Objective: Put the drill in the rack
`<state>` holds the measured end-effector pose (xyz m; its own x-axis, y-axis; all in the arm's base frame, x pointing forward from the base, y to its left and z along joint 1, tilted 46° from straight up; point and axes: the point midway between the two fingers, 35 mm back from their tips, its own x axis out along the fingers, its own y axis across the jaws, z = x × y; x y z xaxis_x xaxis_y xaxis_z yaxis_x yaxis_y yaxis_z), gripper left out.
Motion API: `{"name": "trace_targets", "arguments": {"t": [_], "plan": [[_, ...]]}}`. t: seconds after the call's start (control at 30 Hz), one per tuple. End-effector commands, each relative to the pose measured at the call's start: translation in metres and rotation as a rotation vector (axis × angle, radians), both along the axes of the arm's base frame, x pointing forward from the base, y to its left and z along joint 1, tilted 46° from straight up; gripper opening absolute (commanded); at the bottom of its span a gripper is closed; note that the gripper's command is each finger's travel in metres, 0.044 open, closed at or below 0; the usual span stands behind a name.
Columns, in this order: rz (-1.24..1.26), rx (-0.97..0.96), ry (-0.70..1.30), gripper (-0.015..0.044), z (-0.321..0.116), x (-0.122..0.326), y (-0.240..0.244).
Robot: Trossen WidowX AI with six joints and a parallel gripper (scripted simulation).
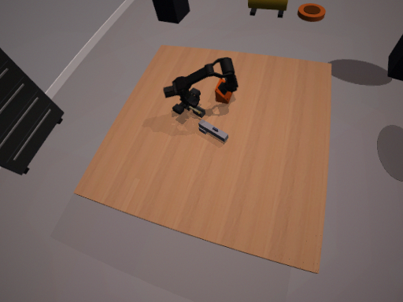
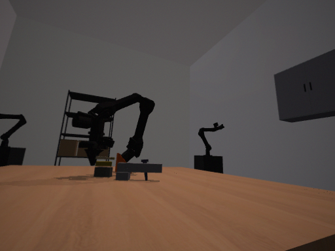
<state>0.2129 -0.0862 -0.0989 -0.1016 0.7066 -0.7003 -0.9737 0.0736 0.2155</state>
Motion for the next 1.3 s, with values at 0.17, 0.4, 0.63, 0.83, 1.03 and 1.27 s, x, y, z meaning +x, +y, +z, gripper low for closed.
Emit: {"name": "trace_targets", "arguments": {"t": [0.17, 0.4, 0.63, 0.83, 1.03, 1.27], "plan": [[0.000, -0.009, -0.007, 0.0000, 0.002, -0.017, -0.003], [0.000, -0.009, -0.006, 0.0000, 0.003, -0.029, -0.006], [0.000, -0.010, -0.005, 0.0000, 0.006, -0.040, -0.010], [0.000, -0.010, -0.006, 0.0000, -0.001, -0.041, -0.004], [0.000, -0.009, -0.006, 0.0000, -0.010, -0.041, 0.005], [0.000, -0.009, -0.006, 0.0000, -0.013, -0.042, 0.009]]}}
